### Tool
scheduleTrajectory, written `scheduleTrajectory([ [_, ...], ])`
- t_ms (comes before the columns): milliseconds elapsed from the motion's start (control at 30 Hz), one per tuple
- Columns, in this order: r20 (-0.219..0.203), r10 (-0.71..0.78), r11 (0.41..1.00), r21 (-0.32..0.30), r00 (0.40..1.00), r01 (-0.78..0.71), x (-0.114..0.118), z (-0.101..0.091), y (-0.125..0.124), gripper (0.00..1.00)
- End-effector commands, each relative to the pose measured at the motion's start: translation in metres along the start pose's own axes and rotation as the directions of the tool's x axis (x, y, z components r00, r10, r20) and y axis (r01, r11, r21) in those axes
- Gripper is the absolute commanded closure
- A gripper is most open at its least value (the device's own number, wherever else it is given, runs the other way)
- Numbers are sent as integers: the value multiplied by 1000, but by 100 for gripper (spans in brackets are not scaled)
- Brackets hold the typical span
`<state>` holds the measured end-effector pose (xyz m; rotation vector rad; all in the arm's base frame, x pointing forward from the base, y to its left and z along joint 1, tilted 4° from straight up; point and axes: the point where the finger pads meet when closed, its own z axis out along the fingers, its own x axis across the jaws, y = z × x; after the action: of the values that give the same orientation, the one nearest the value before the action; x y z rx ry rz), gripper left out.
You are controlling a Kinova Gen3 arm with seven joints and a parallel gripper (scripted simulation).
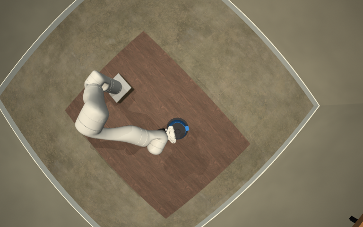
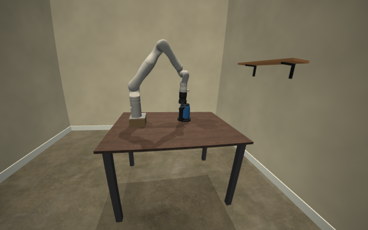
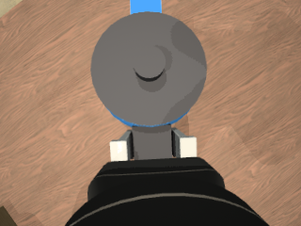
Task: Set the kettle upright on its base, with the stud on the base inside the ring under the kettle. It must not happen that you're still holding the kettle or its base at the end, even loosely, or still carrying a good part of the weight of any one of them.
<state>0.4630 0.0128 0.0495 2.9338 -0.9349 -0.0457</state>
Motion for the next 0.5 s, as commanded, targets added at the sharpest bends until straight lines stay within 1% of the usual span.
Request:
scheduleTrajectory([
  [0, -2, 0, 1000, 1, 1000, 0, 1, -1, 0, 100],
  [467, -2, 0, 1000, 1, 1000, 0, 1, 2, 0, 100],
])
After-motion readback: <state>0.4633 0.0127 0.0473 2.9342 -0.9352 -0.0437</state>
